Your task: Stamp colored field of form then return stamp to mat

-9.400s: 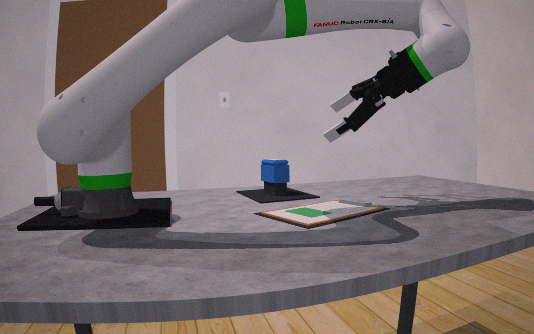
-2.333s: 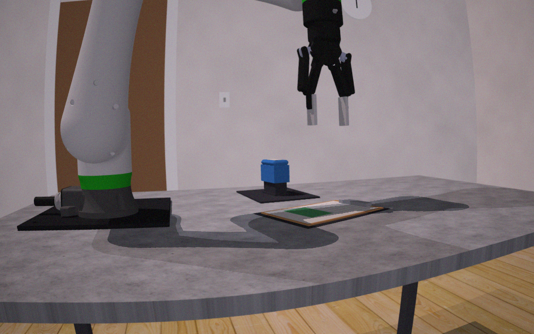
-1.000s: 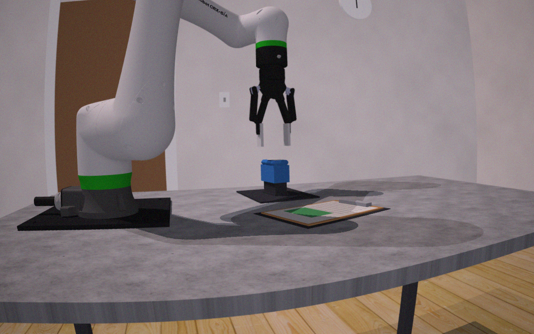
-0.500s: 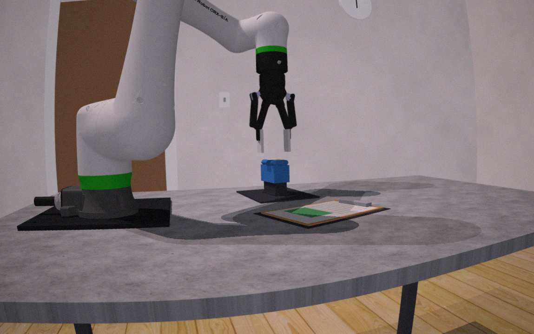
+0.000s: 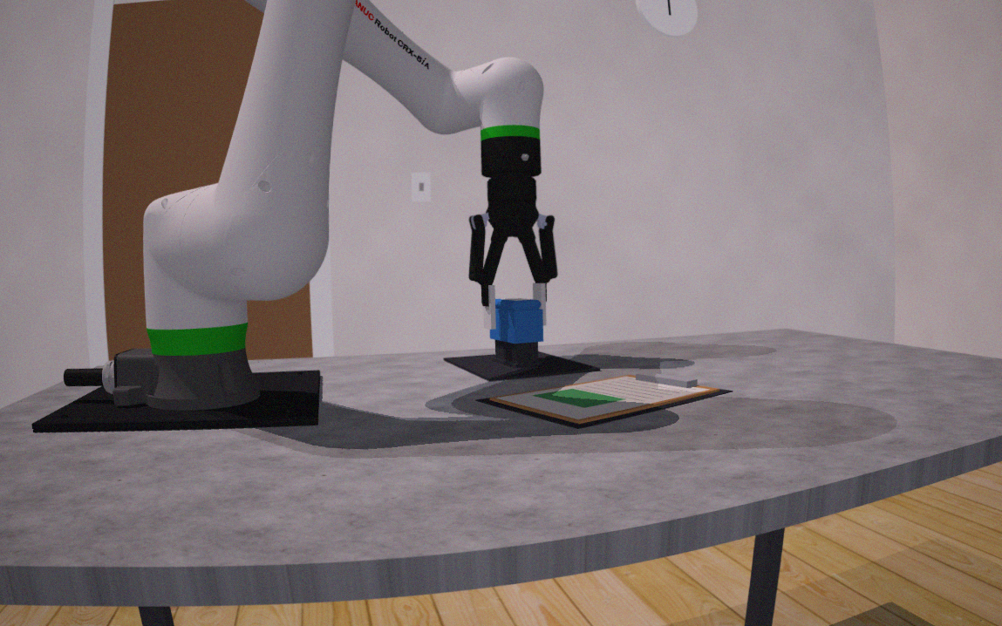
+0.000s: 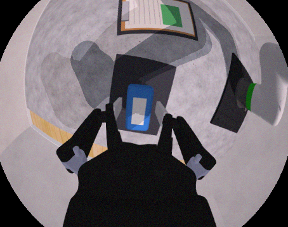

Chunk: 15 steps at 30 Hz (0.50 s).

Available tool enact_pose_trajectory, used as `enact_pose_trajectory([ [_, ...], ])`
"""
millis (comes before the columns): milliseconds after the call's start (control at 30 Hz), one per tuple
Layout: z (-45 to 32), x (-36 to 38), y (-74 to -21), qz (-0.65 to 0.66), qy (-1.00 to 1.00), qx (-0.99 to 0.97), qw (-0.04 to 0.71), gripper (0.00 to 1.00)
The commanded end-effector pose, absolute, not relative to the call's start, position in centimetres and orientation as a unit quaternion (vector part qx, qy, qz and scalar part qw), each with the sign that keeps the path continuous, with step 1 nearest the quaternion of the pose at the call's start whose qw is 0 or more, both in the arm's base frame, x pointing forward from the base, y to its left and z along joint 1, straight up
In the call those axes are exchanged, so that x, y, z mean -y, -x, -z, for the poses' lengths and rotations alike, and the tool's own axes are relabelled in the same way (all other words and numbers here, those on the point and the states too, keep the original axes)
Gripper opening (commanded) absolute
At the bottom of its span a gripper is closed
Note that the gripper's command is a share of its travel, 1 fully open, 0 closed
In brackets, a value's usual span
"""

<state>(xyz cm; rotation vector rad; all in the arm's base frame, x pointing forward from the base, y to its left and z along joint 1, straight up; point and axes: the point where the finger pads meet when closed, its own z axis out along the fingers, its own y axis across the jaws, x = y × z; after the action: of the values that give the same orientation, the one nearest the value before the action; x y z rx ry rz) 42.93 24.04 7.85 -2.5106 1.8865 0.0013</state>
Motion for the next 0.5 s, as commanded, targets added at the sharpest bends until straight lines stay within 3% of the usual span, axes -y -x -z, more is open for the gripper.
enact_pose_trajectory([
  [0,-7.4,-24.1,-43.0,0.0,0.799,-0.601,0.001,0.52],
  [467,-6.0,-24.1,-43.0,0.0,0.799,-0.601,0.001,0.52],
])
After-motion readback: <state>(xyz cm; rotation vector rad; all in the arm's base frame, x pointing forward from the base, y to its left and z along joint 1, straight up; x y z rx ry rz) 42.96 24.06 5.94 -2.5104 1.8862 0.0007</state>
